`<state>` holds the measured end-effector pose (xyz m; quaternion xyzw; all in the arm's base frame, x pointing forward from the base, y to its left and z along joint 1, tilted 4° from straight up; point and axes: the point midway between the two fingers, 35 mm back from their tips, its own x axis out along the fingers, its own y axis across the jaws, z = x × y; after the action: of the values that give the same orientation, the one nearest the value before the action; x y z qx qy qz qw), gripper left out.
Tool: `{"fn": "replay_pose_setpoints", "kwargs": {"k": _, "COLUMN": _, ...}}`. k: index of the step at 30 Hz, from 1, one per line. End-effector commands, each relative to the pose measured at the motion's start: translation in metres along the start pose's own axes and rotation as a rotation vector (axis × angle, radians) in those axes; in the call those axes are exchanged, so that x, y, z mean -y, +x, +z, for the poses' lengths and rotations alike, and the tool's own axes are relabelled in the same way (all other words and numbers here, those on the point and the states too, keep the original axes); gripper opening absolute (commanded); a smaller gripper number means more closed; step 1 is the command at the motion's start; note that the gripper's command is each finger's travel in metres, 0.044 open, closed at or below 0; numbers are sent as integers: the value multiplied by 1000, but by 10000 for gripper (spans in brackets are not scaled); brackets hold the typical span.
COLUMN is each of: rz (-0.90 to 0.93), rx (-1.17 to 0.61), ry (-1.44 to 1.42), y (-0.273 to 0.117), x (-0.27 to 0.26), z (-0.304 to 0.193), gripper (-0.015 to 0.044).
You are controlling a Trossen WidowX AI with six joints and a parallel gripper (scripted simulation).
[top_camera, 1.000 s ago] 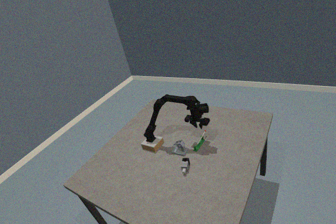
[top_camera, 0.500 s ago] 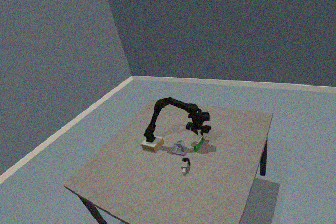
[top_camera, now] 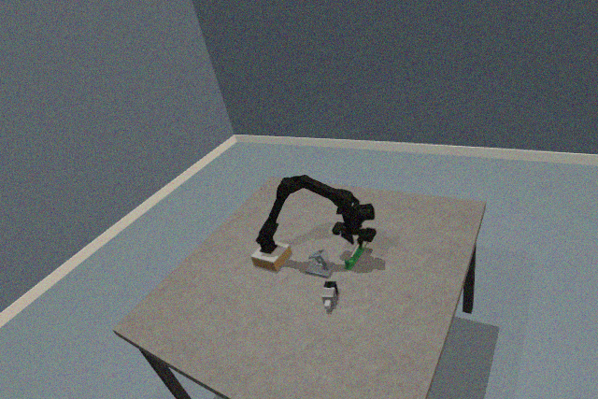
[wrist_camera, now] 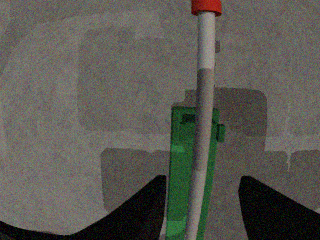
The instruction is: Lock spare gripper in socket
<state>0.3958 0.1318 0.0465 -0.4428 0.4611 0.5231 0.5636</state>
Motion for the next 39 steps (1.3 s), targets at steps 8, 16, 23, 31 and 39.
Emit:
{"fn": "replay_pose_setpoints", "kwargs": {"k": 8, "rz": 3, "rx": -5, "ry": 6, "y": 20, "x": -1, "z": -3, "gripper": 180}}
{"fn": "replay_pose_setpoints", "kwargs": {"k": 16, "rz": 3, "rx": -5, "ry": 6, "y": 32, "x": -2, "z": -5, "gripper": 180}}
{"fn": "replay_pose_setpoints", "kwargs": {"k": 23, "rz": 3, "rx": -5, "ry": 6, "y": 33, "x": -2, "z": -5, "gripper": 154}}
{"fn": "replay_pose_setpoints", "kwargs": {"k": 31, "rz": 3, "rx": -5, "ry": 6, "y": 33, "x": -2, "z": -5, "gripper": 0}}
{"fn": "replay_pose_setpoints", "kwargs": {"k": 39, "rz": 3, "rx": -4, "ry": 5, "y": 31, "x": -2, "z": -5, "gripper": 0}}
